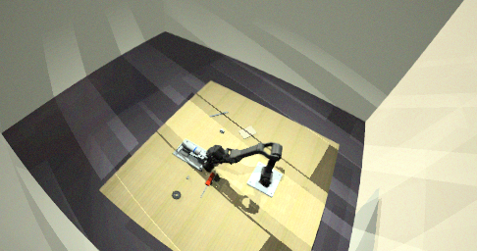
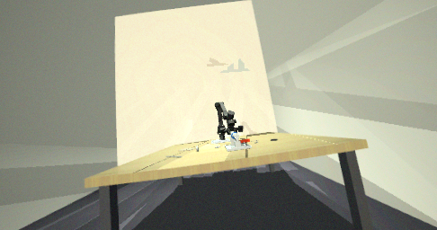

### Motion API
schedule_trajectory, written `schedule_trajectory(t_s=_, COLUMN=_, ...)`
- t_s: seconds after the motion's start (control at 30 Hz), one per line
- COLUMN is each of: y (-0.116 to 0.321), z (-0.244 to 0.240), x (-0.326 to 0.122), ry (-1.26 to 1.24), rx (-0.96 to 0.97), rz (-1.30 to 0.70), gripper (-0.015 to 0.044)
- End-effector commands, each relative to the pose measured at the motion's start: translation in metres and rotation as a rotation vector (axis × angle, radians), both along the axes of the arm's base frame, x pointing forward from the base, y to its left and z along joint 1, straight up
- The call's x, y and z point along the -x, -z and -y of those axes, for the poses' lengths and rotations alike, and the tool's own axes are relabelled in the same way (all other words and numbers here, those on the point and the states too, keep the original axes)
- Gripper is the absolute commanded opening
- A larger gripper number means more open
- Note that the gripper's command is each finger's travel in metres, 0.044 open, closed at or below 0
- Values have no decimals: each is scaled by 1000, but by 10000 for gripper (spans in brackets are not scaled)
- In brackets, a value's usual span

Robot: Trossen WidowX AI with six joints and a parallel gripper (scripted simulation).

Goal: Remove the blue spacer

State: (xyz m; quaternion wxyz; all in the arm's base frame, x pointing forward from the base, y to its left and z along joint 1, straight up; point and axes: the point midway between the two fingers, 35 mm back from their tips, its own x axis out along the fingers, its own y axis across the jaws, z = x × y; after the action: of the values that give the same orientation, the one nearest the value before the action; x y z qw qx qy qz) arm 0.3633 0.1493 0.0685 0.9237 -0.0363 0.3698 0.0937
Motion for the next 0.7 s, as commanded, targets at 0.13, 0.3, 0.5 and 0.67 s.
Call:
schedule_trajectory(t_s=0.13, y=0, z=0, x=0, ry=-1, rx=1, rz=0, gripper=0)
schedule_trajectory(t_s=0.3, y=0, z=1, x=3, ry=-5, rx=2, rz=-2, gripper=0)
schedule_trajectory(t_s=0.5, y=0, z=1, x=6, ry=-6, rx=2, rz=-2, gripper=0)
schedule_trajectory(t_s=0.67, y=0, z=2, x=9, ry=-6, rx=3, rz=-2, gripper=0)
